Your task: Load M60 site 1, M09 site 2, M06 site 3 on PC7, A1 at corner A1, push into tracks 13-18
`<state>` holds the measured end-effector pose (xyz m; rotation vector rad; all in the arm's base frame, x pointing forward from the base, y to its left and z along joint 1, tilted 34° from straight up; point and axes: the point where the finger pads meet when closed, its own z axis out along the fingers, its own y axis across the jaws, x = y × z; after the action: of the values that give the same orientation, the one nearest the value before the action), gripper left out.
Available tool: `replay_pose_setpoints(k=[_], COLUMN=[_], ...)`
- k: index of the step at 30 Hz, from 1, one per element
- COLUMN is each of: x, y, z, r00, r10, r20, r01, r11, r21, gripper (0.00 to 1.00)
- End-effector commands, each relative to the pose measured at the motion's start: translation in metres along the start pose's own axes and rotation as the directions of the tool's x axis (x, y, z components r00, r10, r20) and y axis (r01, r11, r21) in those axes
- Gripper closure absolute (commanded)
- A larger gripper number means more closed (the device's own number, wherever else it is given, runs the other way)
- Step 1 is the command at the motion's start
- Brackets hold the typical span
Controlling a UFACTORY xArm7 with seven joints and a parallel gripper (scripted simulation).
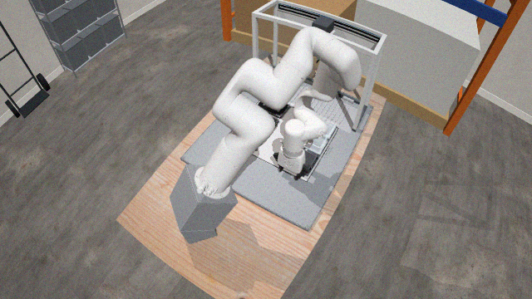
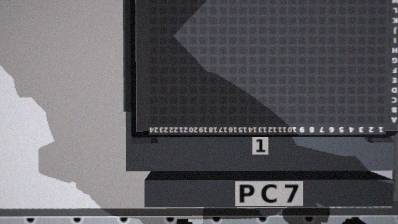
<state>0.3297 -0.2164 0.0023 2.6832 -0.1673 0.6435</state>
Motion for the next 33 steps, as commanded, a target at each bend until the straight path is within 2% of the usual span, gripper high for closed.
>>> replay_pose_setpoints(k=[1,15,33], x=[0.0004,0.0004,0.0054], y=[0.0,0.0,0.0001], z=[0.0035,0.0114,0.0115], r00=[1.0,1.0,1.0], r10=[0.0,0.0,0.0], r20=[-0.001,-0.001,-0.001], r01=[0.0,0.0,0.0], r11=[1.0,1.0,1.0], r21=[0.001,0.001,0.001], gripper=[0.18,0.18,0.18])
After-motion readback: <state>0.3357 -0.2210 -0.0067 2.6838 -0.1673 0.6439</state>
